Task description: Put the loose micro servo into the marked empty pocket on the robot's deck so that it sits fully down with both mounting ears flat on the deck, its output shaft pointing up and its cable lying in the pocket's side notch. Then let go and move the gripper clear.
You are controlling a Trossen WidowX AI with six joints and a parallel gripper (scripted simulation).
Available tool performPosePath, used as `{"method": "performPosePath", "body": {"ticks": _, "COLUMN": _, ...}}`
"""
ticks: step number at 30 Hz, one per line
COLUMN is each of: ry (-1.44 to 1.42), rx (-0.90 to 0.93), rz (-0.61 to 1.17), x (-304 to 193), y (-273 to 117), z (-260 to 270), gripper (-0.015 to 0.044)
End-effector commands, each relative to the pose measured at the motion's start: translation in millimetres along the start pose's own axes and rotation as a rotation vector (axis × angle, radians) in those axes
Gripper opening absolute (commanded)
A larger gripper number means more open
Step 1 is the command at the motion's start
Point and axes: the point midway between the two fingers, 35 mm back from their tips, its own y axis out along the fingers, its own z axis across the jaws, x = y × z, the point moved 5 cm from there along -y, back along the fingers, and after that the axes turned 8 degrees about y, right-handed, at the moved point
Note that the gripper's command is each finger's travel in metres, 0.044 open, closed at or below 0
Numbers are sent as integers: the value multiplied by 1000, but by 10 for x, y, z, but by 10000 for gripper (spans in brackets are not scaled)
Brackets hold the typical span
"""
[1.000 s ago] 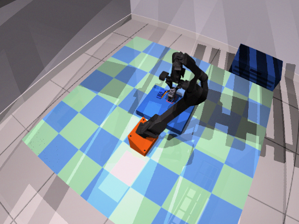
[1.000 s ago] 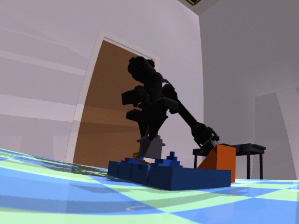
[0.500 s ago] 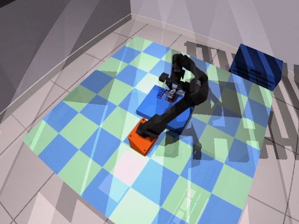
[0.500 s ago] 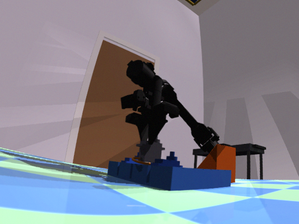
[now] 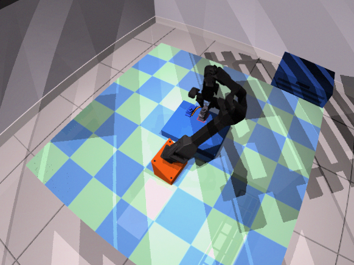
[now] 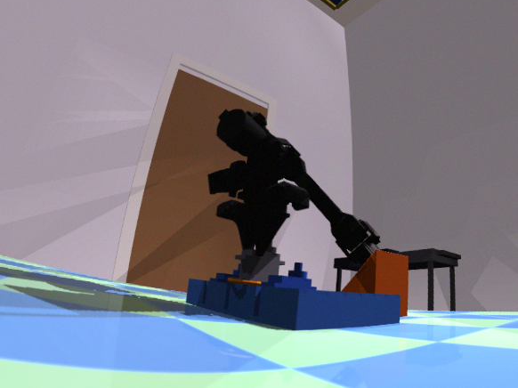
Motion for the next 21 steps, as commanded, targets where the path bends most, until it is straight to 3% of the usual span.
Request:
{"method": "performPosePath", "body": {"ticks": 1, "ry": -5, "rx": -3, "rz": -3, "x": -1, "y": 42, "z": 3, "gripper": 0}}
{"method": "performPosePath", "body": {"ticks": 21, "ry": -5, "rx": -4, "rz": -3, "x": 0, "y": 195, "z": 2, "gripper": 0}}
